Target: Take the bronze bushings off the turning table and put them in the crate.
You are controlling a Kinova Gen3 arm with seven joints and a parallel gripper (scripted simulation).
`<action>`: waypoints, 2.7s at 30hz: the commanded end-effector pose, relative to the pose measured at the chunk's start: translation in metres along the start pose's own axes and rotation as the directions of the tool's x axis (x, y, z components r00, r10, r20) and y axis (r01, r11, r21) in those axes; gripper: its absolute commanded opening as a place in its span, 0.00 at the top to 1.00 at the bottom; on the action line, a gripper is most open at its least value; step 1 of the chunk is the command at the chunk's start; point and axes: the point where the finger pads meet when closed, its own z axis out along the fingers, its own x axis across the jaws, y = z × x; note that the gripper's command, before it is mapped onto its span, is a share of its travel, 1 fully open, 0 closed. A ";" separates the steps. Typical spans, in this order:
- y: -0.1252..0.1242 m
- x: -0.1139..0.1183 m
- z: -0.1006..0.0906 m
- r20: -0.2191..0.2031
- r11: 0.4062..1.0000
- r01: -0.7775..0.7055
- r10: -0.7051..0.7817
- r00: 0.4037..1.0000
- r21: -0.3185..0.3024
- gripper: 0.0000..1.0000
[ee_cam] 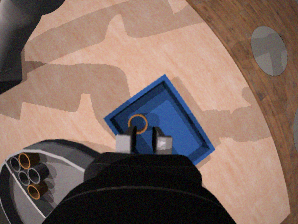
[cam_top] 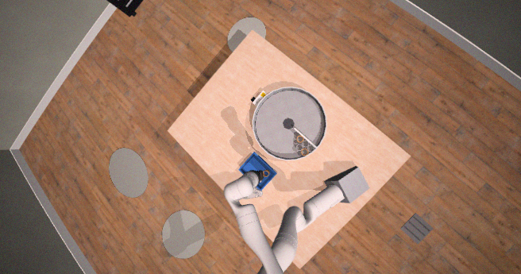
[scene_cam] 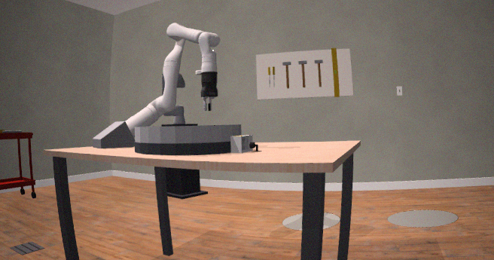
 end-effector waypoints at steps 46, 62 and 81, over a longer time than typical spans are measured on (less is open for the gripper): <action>0.000 0.000 0.000 -0.001 1.000 0.000 0.000 1.000 -0.001 0.53; 0.034 -0.048 0.005 -0.001 1.000 0.000 0.000 1.000 -0.002 0.55; 0.067 -0.095 0.009 -0.001 1.000 -0.001 0.001 1.000 -0.003 0.55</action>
